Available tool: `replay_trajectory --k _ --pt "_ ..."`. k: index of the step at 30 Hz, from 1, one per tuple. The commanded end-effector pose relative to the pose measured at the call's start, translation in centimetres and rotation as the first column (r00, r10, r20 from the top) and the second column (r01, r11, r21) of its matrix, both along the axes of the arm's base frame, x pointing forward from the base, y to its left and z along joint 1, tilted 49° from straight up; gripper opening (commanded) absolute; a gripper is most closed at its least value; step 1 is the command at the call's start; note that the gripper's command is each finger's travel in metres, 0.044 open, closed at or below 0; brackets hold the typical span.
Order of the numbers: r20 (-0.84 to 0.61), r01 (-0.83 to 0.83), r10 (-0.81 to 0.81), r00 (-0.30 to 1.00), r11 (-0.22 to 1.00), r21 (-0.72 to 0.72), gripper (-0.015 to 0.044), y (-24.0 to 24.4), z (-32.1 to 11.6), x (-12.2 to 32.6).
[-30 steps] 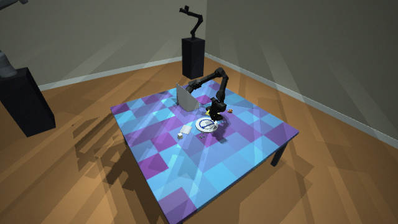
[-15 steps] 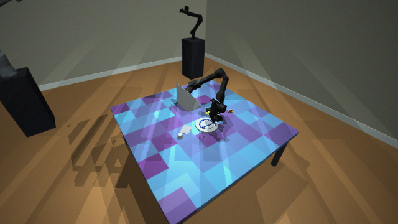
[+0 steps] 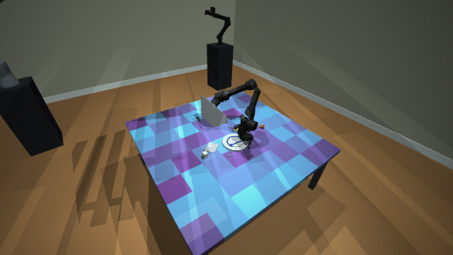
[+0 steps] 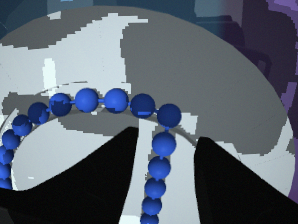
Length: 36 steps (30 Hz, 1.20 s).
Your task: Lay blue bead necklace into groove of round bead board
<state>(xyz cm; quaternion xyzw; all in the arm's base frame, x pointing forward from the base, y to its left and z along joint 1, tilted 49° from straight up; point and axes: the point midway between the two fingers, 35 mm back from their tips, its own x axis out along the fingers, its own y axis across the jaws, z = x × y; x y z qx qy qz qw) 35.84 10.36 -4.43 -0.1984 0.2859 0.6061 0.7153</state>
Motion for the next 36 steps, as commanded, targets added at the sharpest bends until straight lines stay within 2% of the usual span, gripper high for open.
replay_trajectory --k 1,6,36 --pt "-0.008 0.002 -0.002 1.000 1.000 0.002 0.0120 0.21 -0.24 -0.09" --pt "-0.001 0.000 0.000 1.000 1.000 0.000 0.0000 0.04 -0.05 -0.02" --pt "-0.001 0.000 0.000 1.000 1.000 0.000 0.0000 0.04 -0.05 -0.02"
